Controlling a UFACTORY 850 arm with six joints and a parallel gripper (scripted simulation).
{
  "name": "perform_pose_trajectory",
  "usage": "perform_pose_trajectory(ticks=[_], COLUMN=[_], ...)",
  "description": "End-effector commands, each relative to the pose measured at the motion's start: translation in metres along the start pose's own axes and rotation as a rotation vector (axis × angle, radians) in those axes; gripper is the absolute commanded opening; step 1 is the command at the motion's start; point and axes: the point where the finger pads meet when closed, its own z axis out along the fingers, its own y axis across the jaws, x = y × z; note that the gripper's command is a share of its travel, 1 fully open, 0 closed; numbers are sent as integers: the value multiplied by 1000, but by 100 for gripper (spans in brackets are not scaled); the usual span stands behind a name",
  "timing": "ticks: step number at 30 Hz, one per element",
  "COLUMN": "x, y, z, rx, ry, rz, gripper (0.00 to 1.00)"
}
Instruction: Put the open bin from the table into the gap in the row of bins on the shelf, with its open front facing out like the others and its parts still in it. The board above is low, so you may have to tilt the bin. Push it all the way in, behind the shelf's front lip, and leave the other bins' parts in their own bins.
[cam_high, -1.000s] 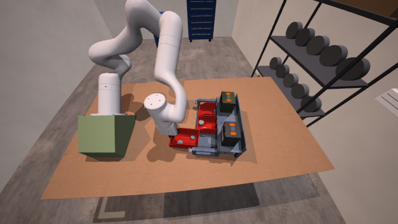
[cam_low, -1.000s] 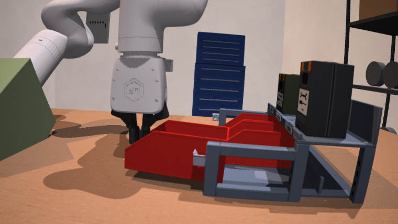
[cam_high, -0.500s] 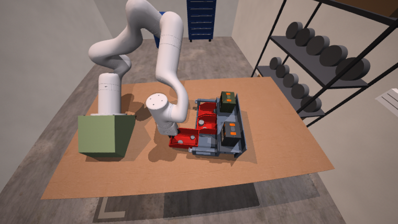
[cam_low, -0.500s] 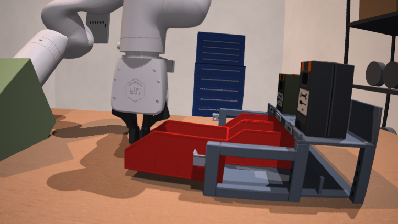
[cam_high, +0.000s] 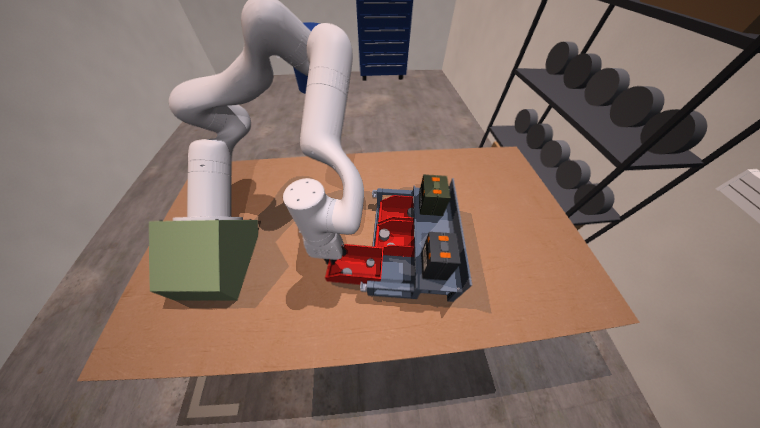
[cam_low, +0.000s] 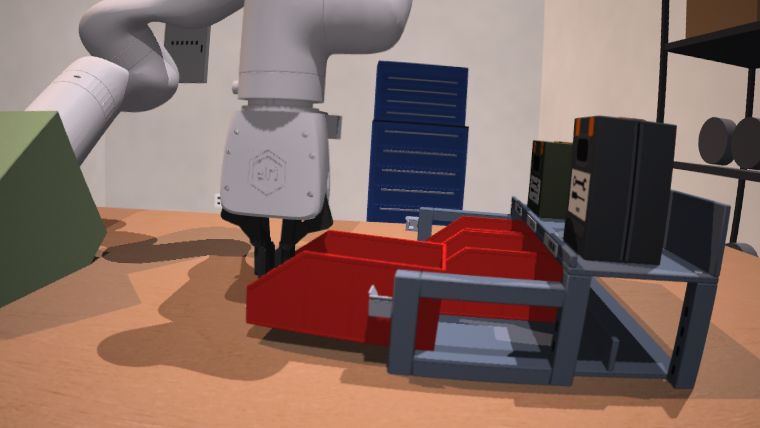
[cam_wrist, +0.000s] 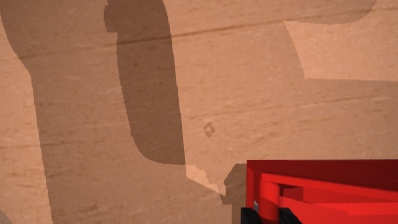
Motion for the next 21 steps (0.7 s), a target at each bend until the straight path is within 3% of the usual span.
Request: perform_pose_trajectory(ticks=[1,21], x=[0,0], y=[2,12], z=[-1,-1], rx=[-1,-2], ry=[-1,-1], rz=[0,-1], gripper=[0,0])
